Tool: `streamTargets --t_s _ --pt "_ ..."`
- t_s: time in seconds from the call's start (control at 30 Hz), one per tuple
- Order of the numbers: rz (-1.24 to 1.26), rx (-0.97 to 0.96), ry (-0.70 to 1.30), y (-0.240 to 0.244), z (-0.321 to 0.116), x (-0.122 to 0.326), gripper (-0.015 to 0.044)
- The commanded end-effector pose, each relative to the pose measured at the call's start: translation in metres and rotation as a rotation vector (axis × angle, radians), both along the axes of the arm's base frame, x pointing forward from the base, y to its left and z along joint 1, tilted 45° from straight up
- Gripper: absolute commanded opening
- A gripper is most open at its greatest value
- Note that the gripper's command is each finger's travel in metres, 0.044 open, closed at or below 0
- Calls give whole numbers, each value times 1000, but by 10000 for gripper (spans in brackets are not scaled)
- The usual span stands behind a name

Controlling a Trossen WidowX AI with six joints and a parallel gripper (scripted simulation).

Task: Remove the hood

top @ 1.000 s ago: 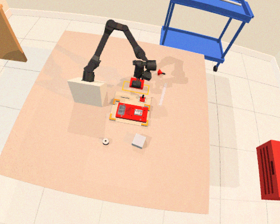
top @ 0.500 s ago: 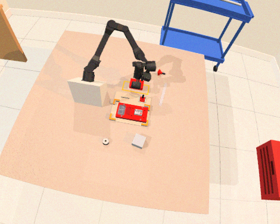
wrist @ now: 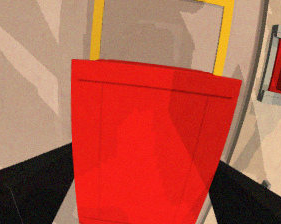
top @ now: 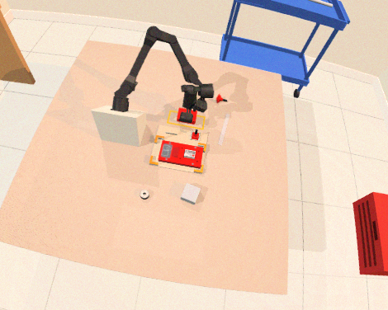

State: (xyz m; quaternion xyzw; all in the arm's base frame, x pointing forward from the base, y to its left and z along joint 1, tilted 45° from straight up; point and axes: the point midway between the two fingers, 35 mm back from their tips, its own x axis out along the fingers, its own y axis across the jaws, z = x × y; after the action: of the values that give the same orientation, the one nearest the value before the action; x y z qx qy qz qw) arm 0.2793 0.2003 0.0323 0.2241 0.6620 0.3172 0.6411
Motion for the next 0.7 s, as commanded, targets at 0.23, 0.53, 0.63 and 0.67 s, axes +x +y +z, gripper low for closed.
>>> streamTargets --t_s 0.23,0.53,0.63,0.67 --pt "-5 -6 0 3 -5 0 0" --pt "-5 -6 0 6 -8 0 0" --pt "-5 -6 0 7 -9 0 0" --pt "-5 -6 0 7 -9 0 0"
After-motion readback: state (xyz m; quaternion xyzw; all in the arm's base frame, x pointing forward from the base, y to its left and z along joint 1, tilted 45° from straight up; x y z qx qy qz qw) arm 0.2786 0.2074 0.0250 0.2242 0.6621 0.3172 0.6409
